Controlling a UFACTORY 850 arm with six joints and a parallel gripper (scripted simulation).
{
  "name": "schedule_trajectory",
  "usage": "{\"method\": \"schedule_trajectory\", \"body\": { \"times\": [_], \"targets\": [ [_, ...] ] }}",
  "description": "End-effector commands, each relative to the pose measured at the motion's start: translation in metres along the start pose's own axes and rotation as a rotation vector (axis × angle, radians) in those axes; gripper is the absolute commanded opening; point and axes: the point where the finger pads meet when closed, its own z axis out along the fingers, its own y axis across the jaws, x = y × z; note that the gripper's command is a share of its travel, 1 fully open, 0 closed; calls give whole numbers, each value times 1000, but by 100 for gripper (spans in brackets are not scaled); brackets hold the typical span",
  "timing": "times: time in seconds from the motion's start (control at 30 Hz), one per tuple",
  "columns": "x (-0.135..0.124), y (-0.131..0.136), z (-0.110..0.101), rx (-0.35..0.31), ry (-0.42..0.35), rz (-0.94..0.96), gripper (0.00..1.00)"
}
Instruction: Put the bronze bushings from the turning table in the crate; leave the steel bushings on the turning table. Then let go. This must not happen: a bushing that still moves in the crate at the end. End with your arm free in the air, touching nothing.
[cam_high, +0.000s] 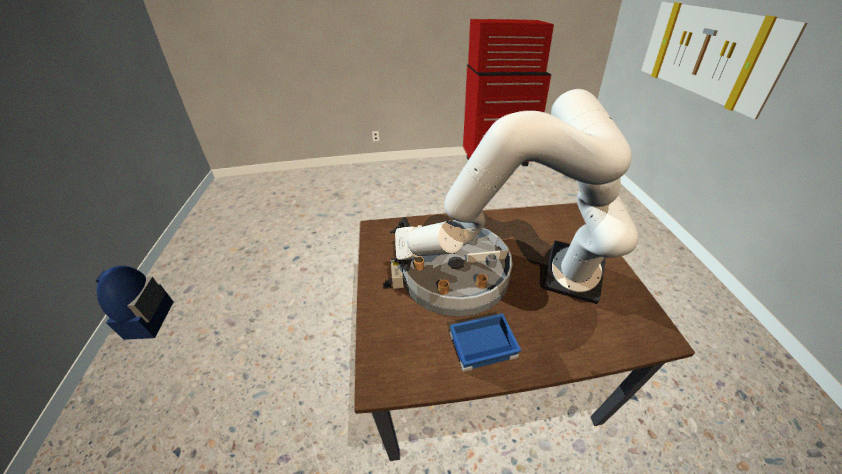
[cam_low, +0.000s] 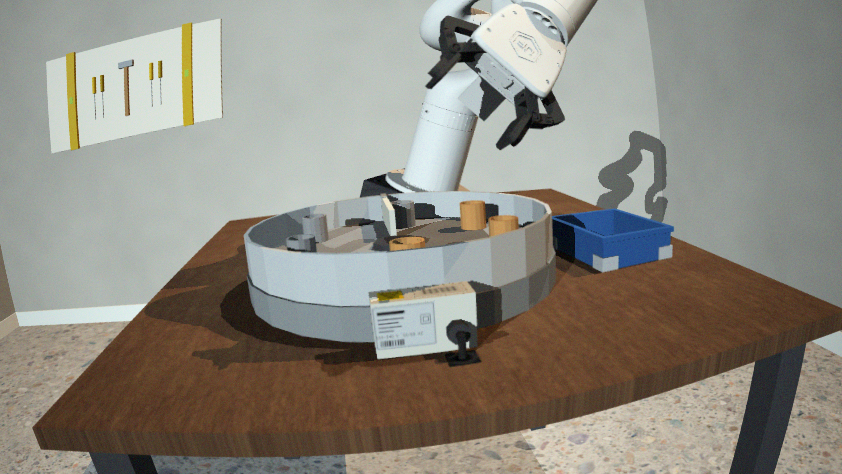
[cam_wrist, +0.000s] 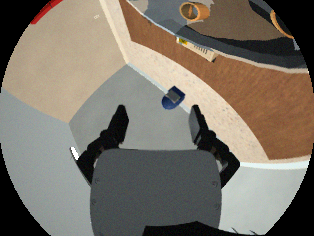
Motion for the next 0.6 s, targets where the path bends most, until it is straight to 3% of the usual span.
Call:
{"method": "schedule_trajectory", "body": {
  "times": [0.0,0.07,0.1,0.57],
  "targets": [
    [35,-20,3,-98,46,-2,100],
    [35,-20,3,-98,46,-2,100],
    [56,-28,1,-144,76,0,100],
    [150,-49,-25,-350,212,24,100]
  ]
}}
